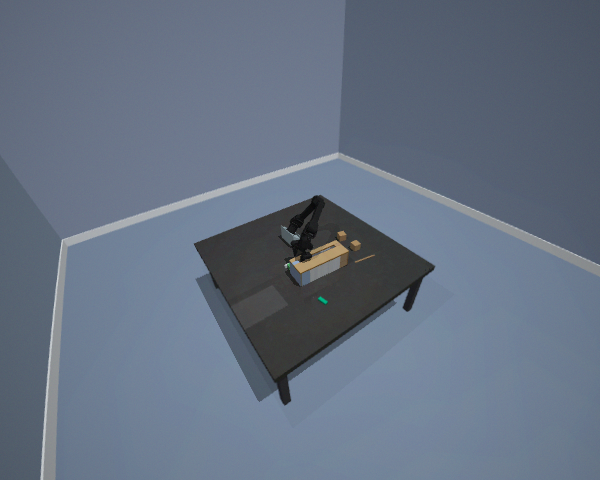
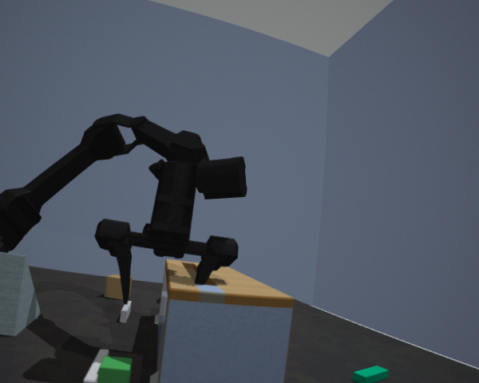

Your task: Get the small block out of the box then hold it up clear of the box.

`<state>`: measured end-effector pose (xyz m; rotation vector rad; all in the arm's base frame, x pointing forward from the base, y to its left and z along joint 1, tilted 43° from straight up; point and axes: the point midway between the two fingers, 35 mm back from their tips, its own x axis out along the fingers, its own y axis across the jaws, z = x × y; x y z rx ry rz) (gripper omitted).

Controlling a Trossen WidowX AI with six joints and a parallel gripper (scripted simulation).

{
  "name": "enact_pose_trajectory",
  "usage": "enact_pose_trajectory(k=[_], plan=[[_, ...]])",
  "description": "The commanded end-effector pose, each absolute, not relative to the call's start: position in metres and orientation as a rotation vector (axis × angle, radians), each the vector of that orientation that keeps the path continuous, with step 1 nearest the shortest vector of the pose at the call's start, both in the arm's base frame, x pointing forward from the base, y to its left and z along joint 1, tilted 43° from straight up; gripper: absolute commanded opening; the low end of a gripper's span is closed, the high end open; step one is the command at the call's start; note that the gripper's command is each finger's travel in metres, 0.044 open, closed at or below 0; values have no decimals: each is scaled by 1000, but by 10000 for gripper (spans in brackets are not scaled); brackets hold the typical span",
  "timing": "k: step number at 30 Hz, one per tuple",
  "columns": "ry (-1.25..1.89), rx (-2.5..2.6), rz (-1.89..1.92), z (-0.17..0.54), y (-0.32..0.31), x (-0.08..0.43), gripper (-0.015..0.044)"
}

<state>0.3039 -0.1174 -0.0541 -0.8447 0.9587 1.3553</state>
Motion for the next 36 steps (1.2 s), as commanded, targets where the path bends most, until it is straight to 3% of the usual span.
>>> enact_pose_trajectory(k=[1, 9, 14, 24, 36], plan=[[958, -859, 1345, -31, -139, 307, 400], [958, -851, 1332, -13, -153, 306, 400], [1143, -591, 1078, -15, -168, 298, 285], [1419, 329, 395, -23, -176, 289, 285], [1465, 1161, -223, -29, -183, 280, 285]])
